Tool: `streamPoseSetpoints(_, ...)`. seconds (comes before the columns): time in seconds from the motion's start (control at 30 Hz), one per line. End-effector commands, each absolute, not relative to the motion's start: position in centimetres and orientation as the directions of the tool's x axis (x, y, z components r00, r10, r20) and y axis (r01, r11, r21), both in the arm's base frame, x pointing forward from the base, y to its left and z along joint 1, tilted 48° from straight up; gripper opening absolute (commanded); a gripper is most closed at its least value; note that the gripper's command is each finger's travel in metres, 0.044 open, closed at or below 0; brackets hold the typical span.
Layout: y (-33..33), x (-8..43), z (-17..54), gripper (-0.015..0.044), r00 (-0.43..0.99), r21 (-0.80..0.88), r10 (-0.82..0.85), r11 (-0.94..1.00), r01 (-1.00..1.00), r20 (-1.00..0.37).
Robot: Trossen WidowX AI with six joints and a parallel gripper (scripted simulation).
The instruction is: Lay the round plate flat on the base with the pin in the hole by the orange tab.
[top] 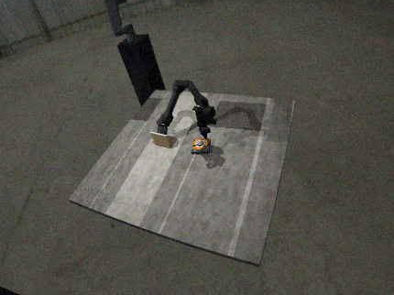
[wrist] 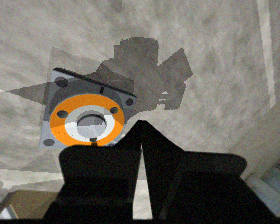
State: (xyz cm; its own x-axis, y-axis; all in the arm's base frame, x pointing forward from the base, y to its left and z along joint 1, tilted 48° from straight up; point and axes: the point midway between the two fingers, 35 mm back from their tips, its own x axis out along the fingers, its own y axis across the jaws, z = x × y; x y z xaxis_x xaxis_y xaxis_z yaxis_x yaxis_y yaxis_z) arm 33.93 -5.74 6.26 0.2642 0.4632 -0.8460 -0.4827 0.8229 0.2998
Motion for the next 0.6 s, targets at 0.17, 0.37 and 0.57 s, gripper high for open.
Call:
streamPoseSetpoints(0.17,-4.2,23.5,3.3,0.0000,0.102,0.731,0.727,0.682,0.007,-0.679)
streamPoseSetpoints(0.37,-4.1,23.5,3.5,0.0000,0.102,0.731,0.727,0.682,0.007,-0.679)
streamPoseSetpoints(0.57,-3.9,23.4,3.5,0.0000,0.102,0.731,0.727,0.682,0.007,-0.679)
